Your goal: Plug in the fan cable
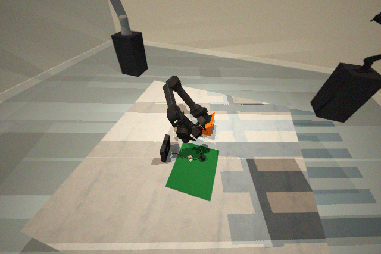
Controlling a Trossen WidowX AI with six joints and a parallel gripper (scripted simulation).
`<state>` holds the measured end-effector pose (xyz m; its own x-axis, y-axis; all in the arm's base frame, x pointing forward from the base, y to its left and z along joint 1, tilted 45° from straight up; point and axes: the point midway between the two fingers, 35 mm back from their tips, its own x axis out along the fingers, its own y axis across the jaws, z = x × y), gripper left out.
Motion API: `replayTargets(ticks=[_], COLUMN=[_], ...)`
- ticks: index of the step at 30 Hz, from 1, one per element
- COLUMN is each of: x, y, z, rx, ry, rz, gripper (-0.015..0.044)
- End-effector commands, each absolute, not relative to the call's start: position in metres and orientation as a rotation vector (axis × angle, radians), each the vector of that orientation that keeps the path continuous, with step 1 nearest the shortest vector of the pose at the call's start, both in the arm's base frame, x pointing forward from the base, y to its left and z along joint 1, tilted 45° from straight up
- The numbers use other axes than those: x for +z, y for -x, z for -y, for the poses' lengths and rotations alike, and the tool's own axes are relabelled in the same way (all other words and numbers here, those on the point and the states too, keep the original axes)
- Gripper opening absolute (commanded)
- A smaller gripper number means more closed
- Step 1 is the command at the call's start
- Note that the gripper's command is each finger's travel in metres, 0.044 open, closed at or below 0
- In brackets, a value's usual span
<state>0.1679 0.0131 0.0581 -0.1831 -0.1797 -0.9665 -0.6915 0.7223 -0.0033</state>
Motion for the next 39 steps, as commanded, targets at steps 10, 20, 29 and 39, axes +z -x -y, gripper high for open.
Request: replayTargets(ticks=[10,20,29,39], x=[0.071,0.084,0.096,0.090], y=[-0.181,-0.194,-0.206,-0.231], z=[-0.020,-0.032,-0.048,-0.079], rx=[0.282,0.095,-0.054,-0.007], ry=[0.885,1.037,1.163,1.165], rz=[-1.784,-1.731,-1.620,-1.617], gripper=[0.0440,0.0440,0.0440,0.0440])
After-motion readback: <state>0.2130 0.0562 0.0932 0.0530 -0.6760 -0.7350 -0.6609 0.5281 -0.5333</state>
